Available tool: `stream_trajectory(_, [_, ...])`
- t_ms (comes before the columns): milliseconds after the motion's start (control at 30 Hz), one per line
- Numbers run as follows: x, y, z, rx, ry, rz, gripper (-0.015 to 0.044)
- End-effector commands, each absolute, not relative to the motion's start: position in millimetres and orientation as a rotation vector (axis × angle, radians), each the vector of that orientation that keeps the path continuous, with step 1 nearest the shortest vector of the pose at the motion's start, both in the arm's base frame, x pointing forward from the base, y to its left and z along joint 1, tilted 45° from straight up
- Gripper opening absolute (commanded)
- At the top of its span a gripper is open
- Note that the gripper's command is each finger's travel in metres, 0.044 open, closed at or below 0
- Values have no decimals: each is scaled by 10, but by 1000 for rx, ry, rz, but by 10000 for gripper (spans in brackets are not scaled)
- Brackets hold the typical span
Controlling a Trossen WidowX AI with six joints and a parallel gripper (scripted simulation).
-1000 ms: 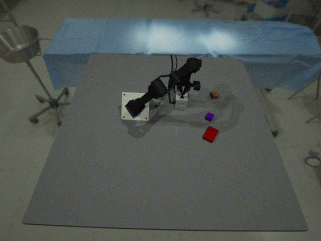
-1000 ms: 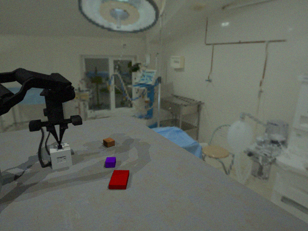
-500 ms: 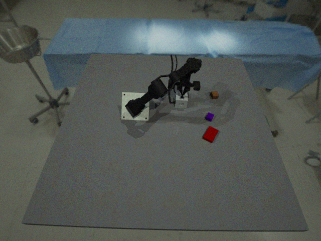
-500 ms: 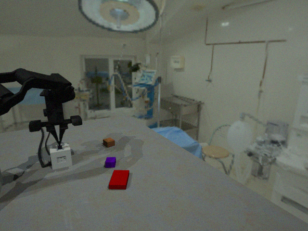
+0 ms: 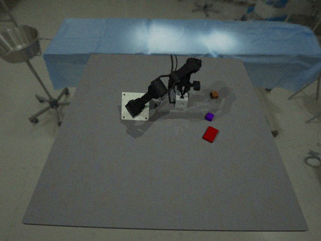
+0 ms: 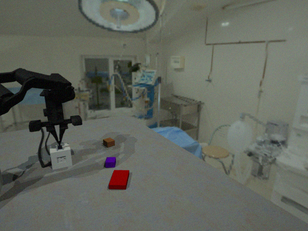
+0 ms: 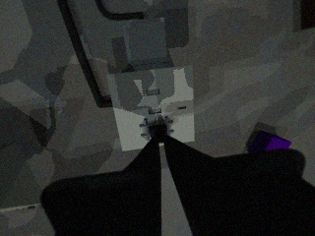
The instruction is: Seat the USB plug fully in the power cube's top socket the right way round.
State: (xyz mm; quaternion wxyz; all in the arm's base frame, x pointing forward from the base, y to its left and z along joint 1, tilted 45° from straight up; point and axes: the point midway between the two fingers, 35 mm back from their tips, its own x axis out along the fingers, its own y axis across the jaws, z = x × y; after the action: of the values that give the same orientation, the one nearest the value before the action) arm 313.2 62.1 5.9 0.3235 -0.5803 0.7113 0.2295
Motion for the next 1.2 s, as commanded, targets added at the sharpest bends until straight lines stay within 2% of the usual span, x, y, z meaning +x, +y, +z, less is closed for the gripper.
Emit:
stream_trajectory(0, [3124,584,50,-1529,1876,602,0])
stream_trajectory(500, [3124,584,50,-1529,1876,602,0])
stream_trajectory(633, [3132,621,59,-1523,1866,602,95])
stream_trajectory(1167, [3132,621,59,-1523,1866,602,95])
